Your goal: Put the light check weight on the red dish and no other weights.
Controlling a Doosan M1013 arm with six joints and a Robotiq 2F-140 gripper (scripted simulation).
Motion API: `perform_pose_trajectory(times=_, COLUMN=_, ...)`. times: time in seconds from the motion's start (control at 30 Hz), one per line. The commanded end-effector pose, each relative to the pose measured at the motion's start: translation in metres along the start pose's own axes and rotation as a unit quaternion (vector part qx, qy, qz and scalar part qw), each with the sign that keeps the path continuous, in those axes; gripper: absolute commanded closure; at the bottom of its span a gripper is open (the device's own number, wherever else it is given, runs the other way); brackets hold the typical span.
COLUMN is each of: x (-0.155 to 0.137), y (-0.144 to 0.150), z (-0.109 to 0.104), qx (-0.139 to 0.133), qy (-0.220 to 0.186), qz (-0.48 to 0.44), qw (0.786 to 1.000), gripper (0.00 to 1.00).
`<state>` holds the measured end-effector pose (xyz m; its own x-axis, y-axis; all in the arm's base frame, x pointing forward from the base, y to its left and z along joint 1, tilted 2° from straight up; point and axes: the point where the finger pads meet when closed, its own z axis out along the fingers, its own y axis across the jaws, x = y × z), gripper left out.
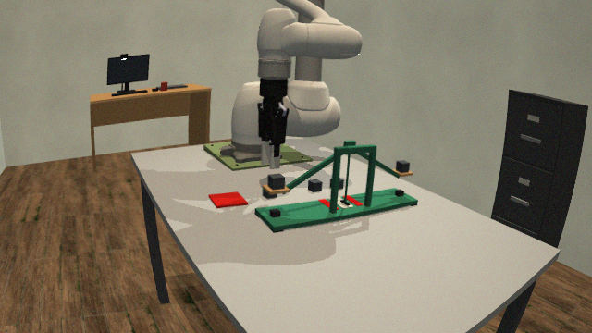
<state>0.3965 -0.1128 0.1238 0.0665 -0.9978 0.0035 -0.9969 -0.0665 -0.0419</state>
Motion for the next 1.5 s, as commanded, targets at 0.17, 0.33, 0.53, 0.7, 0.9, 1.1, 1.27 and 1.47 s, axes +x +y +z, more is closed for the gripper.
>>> perform_pose_trajectory(times=0.17, x=0.0, y=0.0, z=0.0, qx=0.0, qy=0.0, qz=0.0, qw=1.0, gripper=0.65)
perform_pose_trajectory(times=0.33, x=0.0, y=0.0, z=0.0, qx=0.0, qy=0.0, qz=0.0, qw=1.0, gripper=0.65)
perform_pose_trajectory(times=0.53, x=0.0, y=0.0, z=0.001, qx=0.0, qy=0.0, qz=0.0, qw=1.0, gripper=0.65)
perform_pose_trajectory(times=0.7, x=0.0, y=0.0, z=0.005, qx=0.0, qy=0.0, qz=0.0, qw=1.0, gripper=0.65)
perform_pose_trajectory(times=0.9, x=0.0, y=0.0, z=0.009, qx=0.0, qy=0.0, qz=0.0, qw=1.0, gripper=0.65)
perform_pose_trajectory(times=1.1, x=0.0, y=0.0, z=0.018, qx=0.0, qy=0.0, qz=0.0, qw=1.0, gripper=0.65)
perform_pose_trajectory(times=1.27, x=0.0, y=0.0, z=0.026, qx=0.0, qy=0.0, qz=0.0, qw=1.0, gripper=0.65)
perform_pose_trajectory(times=1.47, x=0.0, y=0.0, z=0.032, qx=0.0, qy=0.0, qz=0.0, qw=1.0, gripper=0.65)
